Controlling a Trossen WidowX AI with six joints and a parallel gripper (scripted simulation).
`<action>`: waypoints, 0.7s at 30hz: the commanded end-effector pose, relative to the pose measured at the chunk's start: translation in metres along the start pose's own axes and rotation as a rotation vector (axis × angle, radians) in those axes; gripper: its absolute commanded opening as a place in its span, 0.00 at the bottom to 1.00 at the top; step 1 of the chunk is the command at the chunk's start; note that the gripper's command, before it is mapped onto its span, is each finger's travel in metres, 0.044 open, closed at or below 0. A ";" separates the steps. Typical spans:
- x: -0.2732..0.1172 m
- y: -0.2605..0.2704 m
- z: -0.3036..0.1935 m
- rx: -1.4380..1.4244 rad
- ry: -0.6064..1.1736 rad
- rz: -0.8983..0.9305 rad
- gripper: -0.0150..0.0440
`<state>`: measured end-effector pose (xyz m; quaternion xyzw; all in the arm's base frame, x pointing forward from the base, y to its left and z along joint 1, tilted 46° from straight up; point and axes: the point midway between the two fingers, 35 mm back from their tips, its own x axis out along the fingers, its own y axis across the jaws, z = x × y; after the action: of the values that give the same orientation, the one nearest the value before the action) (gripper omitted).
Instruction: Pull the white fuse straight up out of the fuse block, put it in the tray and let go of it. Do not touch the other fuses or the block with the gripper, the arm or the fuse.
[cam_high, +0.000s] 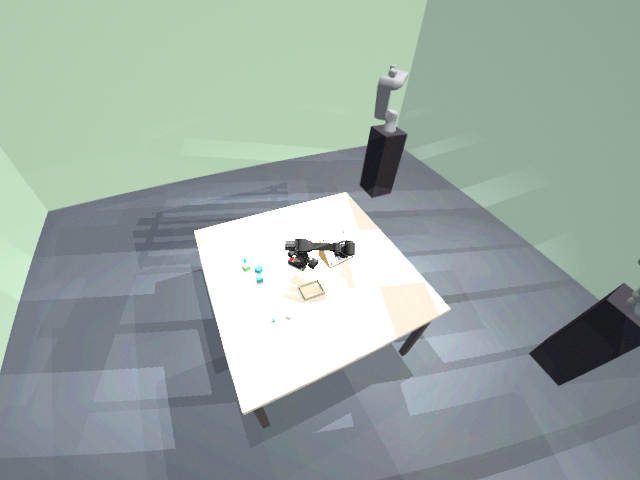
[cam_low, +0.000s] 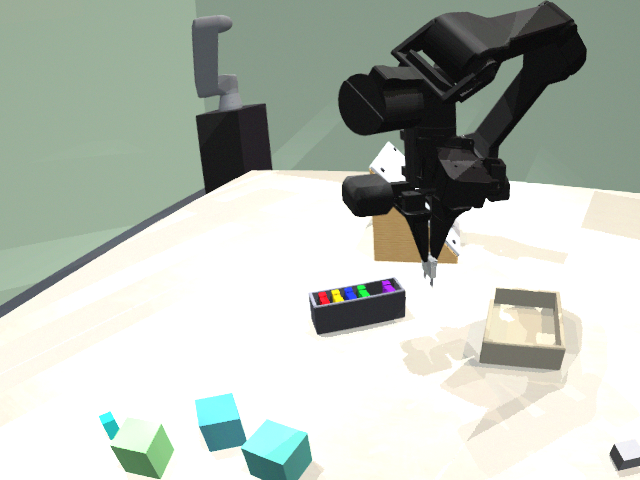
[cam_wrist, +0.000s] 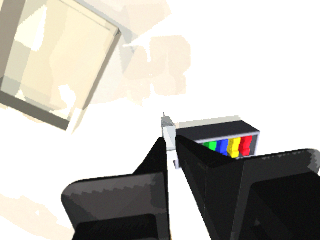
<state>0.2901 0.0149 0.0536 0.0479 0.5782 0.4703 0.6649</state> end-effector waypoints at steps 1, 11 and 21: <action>-0.003 0.023 0.021 -0.001 -0.010 -0.005 0.25; -0.003 0.092 0.060 -0.006 -0.018 0.015 0.25; 0.000 0.111 0.067 -0.007 -0.019 0.024 0.25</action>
<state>0.2810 0.1056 0.1411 0.0540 0.5712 0.4801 0.6636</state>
